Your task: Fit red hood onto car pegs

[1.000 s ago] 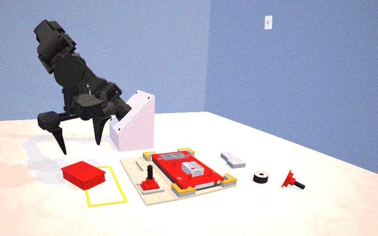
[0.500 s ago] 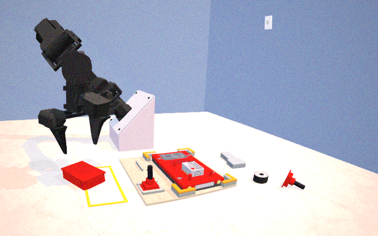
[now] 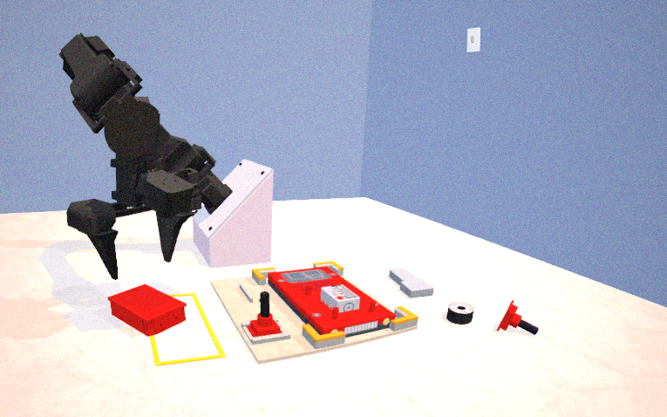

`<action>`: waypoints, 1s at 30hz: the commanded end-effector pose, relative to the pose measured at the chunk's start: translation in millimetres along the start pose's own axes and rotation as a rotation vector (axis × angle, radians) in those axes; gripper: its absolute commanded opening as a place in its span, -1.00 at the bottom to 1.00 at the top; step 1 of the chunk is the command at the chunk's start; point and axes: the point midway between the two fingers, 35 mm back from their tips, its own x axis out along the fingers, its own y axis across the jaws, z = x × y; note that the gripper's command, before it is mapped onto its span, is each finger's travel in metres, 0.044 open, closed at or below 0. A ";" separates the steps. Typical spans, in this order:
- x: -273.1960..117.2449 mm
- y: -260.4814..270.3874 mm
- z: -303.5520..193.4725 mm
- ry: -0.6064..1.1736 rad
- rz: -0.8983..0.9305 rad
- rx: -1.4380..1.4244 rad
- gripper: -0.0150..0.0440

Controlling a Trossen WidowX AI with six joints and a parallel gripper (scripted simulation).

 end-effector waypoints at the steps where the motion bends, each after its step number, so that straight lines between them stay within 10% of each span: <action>1: 5.6 1.6 -0.6 0.005 0.002 -0.007 1.00; 30: 29.5 1.7 -0.8 0.006 0.001 -0.007 1.00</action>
